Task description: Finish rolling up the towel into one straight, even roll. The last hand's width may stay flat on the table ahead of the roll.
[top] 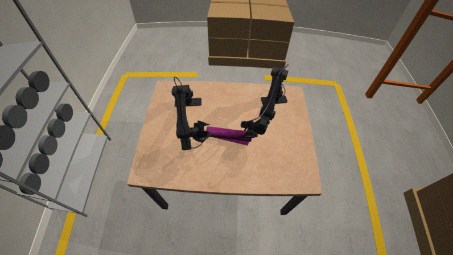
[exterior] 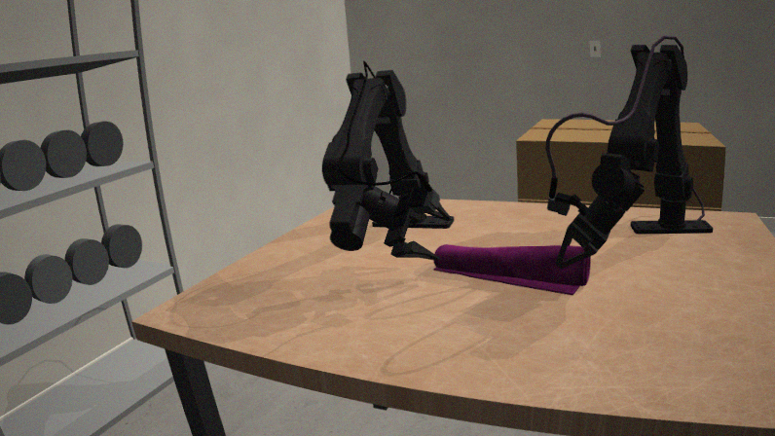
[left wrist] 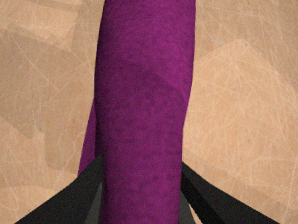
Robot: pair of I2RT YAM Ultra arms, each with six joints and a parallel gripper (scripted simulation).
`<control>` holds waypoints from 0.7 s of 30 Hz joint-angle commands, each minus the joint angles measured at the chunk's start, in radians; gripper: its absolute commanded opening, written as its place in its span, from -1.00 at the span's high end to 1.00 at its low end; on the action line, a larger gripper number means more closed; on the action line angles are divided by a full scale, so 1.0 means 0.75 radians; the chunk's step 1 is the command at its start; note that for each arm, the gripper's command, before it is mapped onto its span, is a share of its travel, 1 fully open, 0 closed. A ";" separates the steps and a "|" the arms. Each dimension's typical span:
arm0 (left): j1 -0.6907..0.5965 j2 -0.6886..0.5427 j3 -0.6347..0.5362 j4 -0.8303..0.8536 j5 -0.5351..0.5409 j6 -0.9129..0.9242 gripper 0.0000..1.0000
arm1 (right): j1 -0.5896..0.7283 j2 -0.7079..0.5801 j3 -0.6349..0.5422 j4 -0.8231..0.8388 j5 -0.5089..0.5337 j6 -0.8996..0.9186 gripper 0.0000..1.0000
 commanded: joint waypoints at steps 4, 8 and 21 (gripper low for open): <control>0.027 0.096 0.197 -0.314 0.092 -0.019 0.24 | -0.001 -0.037 0.038 -0.017 -0.001 -0.016 -0.70; 0.041 0.194 0.354 -0.515 0.130 -0.024 0.24 | -0.001 -0.037 0.038 -0.017 -0.001 -0.016 -0.70; 0.072 0.553 0.885 -1.144 0.227 0.019 0.24 | -0.001 -0.037 0.038 -0.017 -0.001 -0.016 -0.70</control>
